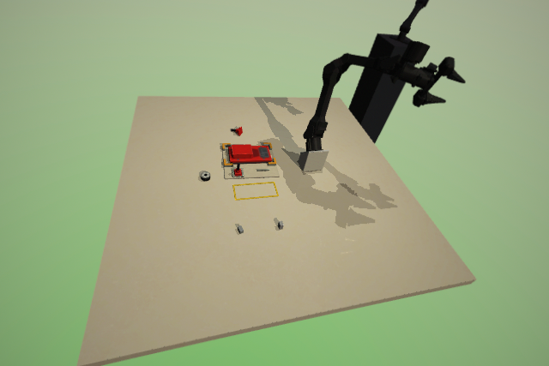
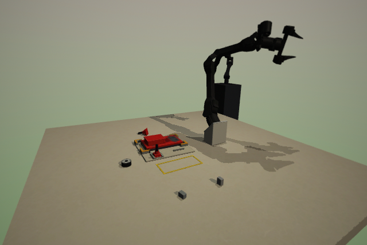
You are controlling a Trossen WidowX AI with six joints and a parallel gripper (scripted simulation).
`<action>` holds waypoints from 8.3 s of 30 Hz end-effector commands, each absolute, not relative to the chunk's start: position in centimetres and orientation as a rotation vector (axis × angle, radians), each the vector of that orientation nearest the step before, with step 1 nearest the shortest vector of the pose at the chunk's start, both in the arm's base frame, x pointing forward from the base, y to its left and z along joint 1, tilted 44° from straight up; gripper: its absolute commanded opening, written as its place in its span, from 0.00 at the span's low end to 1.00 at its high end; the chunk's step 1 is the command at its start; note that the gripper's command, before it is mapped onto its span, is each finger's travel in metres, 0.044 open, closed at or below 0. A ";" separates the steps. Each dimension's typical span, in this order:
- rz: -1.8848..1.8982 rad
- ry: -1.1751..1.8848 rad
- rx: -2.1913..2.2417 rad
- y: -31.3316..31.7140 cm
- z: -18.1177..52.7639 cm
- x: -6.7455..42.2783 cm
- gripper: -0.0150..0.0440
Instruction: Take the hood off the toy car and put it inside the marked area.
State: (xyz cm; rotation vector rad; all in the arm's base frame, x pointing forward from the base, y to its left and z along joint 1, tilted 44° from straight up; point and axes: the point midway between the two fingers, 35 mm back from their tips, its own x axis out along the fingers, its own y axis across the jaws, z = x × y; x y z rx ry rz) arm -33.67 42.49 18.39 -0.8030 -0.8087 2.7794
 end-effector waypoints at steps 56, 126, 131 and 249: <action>0.882 1.002 -0.895 34.9 7.9 23.9 1.00; -0.622 1.426 -0.572 -3.6 9.3 33.1 1.00; -0.622 1.426 -0.572 -3.8 9.1 33.2 1.00; -0.621 1.425 -0.567 -7.3 5.8 33.3 0.36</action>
